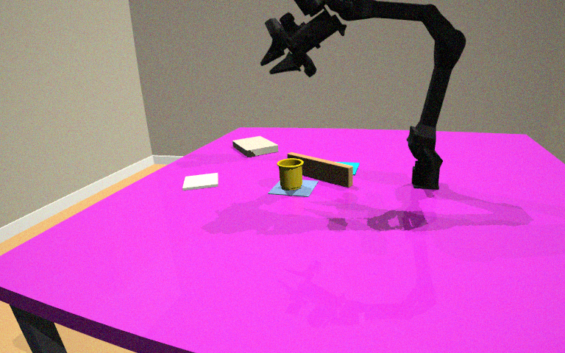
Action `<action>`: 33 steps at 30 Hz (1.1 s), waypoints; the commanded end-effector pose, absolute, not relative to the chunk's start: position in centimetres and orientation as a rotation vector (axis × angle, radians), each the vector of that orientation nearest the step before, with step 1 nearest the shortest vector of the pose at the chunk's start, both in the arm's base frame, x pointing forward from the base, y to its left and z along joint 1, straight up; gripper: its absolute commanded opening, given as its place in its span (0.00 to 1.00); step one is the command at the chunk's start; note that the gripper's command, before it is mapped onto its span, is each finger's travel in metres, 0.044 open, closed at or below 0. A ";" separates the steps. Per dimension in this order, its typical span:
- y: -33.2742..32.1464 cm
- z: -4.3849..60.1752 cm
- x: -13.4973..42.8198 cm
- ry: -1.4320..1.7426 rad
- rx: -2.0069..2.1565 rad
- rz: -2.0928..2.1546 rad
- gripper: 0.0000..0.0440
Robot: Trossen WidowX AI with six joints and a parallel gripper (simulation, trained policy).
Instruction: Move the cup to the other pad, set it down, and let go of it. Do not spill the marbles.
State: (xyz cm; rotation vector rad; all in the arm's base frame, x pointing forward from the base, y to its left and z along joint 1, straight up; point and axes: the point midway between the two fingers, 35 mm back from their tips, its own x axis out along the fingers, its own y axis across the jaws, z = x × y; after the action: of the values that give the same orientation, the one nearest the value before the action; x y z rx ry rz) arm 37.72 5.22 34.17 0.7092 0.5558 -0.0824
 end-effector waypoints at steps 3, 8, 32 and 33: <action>5.8 33.2 38.1 0.631 0.767 -0.119 0.41; 6.3 32.4 38.3 0.696 0.818 -0.160 0.40; 7.5 27.4 37.7 1.002 0.932 -0.422 0.34; 7.5 27.2 37.6 1.015 0.930 -0.434 0.33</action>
State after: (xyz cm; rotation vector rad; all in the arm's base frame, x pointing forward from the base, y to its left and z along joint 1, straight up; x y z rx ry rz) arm 37.59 7.48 28.06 0.9321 0.9806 -0.4024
